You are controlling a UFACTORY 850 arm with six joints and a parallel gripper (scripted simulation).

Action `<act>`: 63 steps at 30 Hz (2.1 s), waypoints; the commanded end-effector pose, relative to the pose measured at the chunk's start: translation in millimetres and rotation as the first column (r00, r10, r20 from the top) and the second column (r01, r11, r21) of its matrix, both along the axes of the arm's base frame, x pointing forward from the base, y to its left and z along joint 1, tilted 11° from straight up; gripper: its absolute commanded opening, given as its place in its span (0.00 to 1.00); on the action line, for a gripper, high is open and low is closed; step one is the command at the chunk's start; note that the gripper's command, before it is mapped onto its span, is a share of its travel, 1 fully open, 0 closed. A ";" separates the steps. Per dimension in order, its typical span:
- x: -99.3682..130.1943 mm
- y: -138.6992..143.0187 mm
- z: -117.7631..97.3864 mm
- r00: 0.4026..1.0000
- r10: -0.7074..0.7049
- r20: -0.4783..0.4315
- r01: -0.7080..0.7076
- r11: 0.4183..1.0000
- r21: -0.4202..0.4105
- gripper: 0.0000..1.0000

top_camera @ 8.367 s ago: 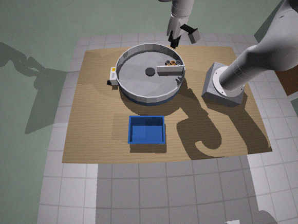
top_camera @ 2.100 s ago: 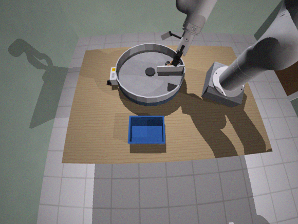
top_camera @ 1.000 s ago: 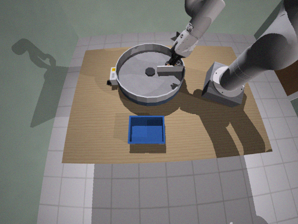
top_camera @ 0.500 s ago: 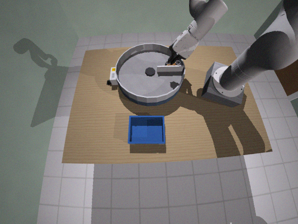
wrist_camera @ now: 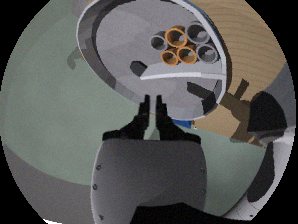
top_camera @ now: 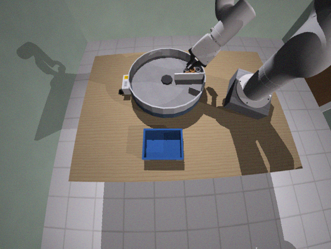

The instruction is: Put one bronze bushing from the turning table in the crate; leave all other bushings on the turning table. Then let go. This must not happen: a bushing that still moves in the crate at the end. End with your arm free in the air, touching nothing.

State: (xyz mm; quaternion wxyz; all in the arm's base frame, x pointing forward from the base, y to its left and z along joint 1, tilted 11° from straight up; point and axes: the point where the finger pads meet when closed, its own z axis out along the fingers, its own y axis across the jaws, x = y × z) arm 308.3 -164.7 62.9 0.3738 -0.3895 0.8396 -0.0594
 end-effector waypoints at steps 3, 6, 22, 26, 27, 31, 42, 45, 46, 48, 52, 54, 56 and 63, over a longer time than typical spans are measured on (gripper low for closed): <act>-2.2 -9.1 -3.6 0.981 -0.188 -0.041 0.191 0.976 0.103 0.10; -3.6 -12.5 -5.2 0.965 -0.255 -0.057 0.261 0.955 0.138 0.10; -14.1 -31.2 -13.6 0.812 -0.561 -0.163 0.582 0.758 0.294 0.10; -17.9 -36.3 -15.9 0.754 -0.627 -0.195 0.653 0.684 0.326 0.10; -17.9 -36.3 -15.9 0.754 -0.627 -0.195 0.653 0.684 0.326 0.10; -21.7 -41.0 -18.1 0.695 -0.683 -0.225 0.711 0.608 0.354 0.10; -33.9 -53.8 -24.0 0.516 -0.799 -0.309 0.830 0.376 0.411 0.10; -34.8 -54.6 -24.4 0.503 -0.805 -0.315 0.836 0.360 0.414 0.10; -35.7 -55.4 -24.7 0.491 -0.810 -0.320 0.841 0.345 0.417 0.10; -37.2 -56.8 -25.4 0.470 -0.819 -0.329 0.849 0.318 0.422 0.10; -39.7 -58.9 -26.4 0.437 -0.831 -0.344 0.861 0.275 0.429 0.10; -40.6 -59.7 -26.8 0.424 -0.836 -0.349 0.864 0.259 0.431 0.10; -41.3 -60.3 -27.0 0.414 -0.839 -0.353 0.867 0.246 0.433 0.10; -42.5 -61.3 -27.5 0.399 -0.844 -0.360 0.871 0.226 0.436 0.10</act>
